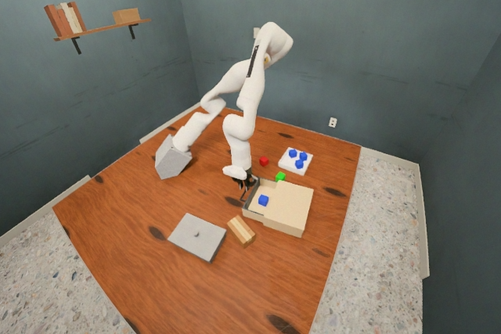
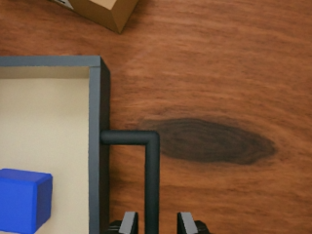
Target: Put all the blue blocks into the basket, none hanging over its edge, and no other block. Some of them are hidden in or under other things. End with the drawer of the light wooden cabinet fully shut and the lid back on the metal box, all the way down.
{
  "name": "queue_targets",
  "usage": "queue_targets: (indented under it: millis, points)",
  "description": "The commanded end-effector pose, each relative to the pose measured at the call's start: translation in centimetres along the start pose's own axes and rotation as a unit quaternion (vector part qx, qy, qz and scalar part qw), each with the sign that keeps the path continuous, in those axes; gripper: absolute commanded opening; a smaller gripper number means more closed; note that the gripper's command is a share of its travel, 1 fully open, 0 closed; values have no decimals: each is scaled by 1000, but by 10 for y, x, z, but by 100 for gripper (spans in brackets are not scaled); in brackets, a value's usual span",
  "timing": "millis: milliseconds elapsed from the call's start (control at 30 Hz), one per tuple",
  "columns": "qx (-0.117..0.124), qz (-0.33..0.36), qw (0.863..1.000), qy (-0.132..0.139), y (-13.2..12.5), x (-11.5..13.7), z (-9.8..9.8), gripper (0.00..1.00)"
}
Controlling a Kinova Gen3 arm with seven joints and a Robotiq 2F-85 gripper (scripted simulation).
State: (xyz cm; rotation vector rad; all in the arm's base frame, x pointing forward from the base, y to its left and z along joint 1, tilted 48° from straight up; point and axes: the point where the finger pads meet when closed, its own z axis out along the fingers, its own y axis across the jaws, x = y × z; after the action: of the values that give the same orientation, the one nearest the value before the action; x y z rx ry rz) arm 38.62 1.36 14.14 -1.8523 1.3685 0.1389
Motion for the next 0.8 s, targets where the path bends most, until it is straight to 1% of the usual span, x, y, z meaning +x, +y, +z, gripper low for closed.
queue_targets:
  millis: [0,233,300,567,767]
  points:
    - [3,1,1000,5,-3,3,-16,30]
    - [3,1,1000,5,-2,3,-43,30]
    - [3,1,1000,5,-2,3,-43,30]
    - [3,1,1000,5,-2,3,-74,30]
    - [2,1,1000,5,-2,3,-92,30]
